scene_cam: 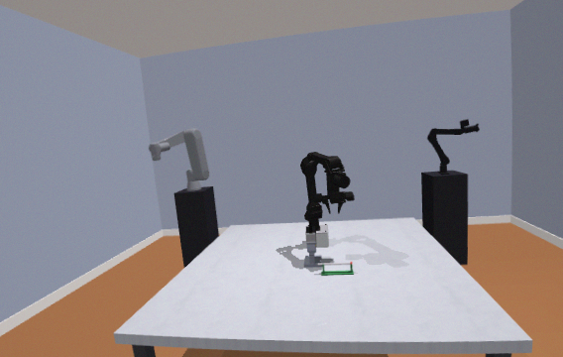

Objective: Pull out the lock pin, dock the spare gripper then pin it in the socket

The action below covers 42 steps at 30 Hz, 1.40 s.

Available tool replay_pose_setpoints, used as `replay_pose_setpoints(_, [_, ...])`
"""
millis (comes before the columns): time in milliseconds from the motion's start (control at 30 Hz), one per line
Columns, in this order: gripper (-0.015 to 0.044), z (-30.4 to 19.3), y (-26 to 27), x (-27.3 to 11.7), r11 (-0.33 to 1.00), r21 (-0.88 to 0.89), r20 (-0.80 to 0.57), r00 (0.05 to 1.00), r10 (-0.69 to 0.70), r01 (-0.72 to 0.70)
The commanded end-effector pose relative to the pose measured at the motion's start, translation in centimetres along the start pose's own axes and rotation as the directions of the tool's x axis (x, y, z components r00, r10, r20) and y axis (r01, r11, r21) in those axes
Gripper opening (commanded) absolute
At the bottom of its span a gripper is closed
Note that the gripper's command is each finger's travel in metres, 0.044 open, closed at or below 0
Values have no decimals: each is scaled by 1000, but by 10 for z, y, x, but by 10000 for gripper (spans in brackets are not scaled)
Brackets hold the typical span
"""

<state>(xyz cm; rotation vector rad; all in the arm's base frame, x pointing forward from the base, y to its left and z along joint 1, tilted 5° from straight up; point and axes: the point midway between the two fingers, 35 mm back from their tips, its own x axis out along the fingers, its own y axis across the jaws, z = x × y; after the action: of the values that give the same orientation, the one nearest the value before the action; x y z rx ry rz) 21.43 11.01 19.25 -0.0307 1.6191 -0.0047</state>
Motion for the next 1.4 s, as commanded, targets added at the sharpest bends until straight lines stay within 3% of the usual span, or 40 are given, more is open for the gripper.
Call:
replay_pose_setpoints(0, [180, 23, 4, 3, 982, -188, 27, 999, -29, 34])
replay_pose_setpoints(133, [180, 64, 4, 14, 846, -522, 64, 994, -88, 109])
replay_pose_setpoints(300, [180, 114, 0, 32, 520, -835, 105, 981, -165, 177])
replay_pose_setpoints(633, [180, 167, -9, 57, 67, -984, 141, 959, -247, 162])
replay_pose_setpoints(1167, [180, 171, -12, 59, 50, -986, 143, 958, -250, 160])
replay_pose_setpoints(1367, [180, 178, -11, 88, 50, -986, 143, 958, -250, 160])
